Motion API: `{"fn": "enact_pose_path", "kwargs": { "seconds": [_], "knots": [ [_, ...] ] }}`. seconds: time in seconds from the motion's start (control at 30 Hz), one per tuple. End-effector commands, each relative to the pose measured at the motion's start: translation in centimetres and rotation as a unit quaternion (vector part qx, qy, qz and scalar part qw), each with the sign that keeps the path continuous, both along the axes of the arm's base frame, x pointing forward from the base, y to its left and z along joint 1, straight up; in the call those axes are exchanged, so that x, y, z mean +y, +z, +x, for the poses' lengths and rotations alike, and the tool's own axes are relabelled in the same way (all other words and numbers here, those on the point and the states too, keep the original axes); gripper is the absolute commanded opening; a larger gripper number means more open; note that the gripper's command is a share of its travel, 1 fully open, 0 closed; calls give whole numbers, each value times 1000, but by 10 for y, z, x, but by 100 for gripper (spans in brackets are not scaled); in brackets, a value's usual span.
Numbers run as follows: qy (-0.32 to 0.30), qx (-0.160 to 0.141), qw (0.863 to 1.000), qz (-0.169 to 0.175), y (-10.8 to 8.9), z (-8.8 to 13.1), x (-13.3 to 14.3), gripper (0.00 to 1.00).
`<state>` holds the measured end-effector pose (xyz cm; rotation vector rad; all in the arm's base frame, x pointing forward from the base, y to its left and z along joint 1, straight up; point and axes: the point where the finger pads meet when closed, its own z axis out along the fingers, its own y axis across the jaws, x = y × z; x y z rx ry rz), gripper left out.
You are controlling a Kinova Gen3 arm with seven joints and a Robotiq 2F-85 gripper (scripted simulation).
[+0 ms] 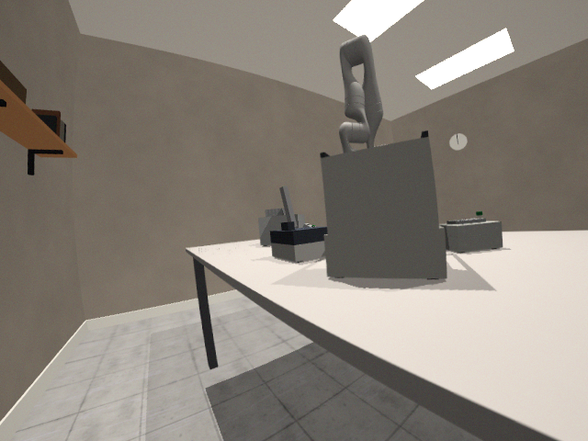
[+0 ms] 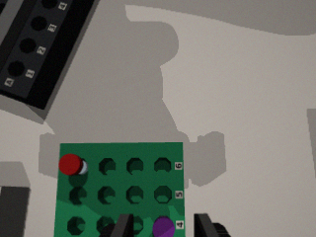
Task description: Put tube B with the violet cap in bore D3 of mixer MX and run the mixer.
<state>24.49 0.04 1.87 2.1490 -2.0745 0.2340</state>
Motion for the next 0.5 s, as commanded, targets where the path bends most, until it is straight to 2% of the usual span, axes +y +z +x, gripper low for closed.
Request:
{"fn": "enact_pose_path", "kwargs": {
  "seconds": [0.0,0.47],
  "knots": [
    [0,0,1000,0,0,0,0,42],
    [0,0,1000,0,-5,0,0,42]
  ]
}}
